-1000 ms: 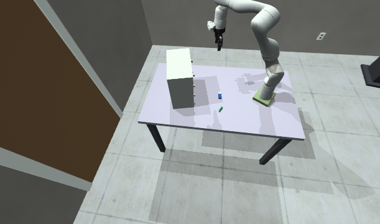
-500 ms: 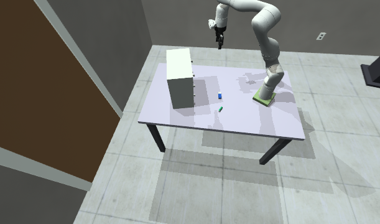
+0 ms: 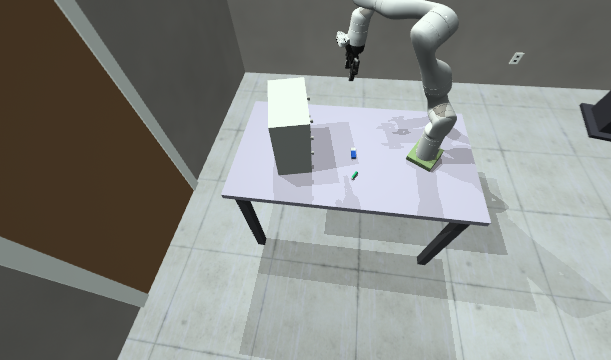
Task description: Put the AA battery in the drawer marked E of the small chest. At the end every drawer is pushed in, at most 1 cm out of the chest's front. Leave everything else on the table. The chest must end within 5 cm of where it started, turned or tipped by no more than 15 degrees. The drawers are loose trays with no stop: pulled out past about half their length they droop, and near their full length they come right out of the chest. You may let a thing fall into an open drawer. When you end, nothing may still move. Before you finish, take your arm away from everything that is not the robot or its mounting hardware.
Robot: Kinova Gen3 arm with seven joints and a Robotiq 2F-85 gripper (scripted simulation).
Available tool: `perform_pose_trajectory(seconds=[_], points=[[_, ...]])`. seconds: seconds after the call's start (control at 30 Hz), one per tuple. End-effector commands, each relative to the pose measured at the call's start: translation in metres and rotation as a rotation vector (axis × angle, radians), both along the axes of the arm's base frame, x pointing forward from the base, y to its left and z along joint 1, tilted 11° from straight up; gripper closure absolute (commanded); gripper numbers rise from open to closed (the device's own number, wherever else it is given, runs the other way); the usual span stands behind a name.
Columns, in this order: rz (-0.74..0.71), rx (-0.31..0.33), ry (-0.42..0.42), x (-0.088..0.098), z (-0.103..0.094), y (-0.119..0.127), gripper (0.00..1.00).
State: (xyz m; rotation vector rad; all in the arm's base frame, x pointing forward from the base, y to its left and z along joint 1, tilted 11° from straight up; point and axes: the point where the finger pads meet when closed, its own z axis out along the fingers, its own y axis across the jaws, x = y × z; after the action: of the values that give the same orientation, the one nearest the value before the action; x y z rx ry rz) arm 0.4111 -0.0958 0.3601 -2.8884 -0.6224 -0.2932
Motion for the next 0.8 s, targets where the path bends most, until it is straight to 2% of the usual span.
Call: perform_pose_trajectory(seconds=[0.0,0.2,0.47,0.53,0.77], points=[[-0.001,0.014,-0.022,-0.001,0.000,0.002,0.00],[-0.015,0.061,-0.122,0.006,-0.008,0.007,0.00],[-0.041,0.146,-0.303,0.019,-0.022,0.015,0.00],[-0.041,0.146,-0.303,0.019,-0.022,0.015,0.00],[-0.060,0.209,-0.436,0.029,-0.033,0.021,0.00]])
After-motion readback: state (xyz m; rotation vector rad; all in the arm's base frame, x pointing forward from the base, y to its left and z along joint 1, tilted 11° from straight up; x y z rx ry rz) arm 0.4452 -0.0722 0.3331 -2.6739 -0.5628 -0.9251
